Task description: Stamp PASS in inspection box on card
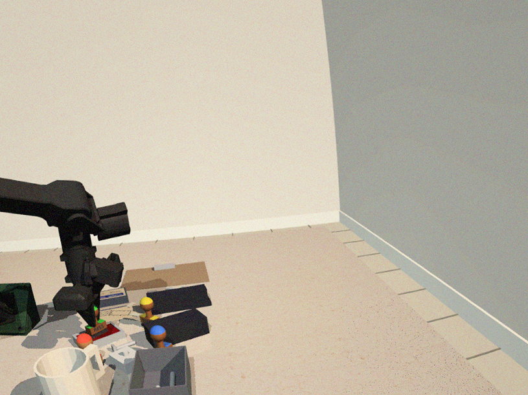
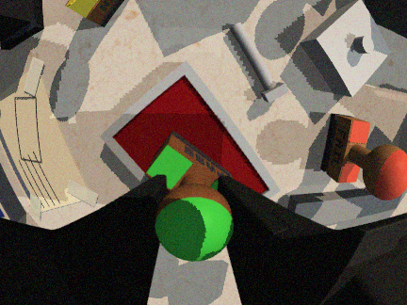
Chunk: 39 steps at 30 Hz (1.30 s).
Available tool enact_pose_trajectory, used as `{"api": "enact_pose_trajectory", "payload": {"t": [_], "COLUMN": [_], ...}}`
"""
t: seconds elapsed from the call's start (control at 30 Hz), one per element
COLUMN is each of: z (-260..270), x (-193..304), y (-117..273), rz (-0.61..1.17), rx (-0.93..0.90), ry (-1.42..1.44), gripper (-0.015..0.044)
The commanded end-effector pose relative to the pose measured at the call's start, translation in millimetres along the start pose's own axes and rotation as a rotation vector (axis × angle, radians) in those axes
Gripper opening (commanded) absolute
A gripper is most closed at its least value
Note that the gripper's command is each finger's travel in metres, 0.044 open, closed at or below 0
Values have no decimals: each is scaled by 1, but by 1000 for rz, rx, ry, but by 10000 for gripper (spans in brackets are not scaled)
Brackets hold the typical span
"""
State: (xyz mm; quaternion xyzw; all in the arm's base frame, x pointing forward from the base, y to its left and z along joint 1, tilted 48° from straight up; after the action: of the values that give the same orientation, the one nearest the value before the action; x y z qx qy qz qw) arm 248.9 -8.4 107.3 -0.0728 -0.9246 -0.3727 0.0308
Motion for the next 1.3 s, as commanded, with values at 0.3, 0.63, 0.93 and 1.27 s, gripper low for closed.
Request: {"api": "enact_pose_trajectory", "payload": {"t": [0.3, 0.63, 0.93, 1.27], "z": [-1, -1, -1, 0], "x": [-1, -1, -1, -1], "y": [-1, 3, 7, 17], "rz": [-1, -1, -1, -1], "rx": [2, 1, 1, 0], "ry": [-4, -4, -4, -4], "gripper": [0, 0, 0, 0]}}
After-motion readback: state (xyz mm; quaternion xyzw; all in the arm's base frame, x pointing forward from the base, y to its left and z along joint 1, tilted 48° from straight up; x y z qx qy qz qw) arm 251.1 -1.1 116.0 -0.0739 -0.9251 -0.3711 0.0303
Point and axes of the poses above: the point midway between the two fingers, 35 mm back from their tips, its own y axis back along the fingers, its own z axis across the jaws, x = y × z, the point moved 8 cm from there along y, back along the fingers, and after that the axes turned 8 degrees about y, right-handed, at the moved point
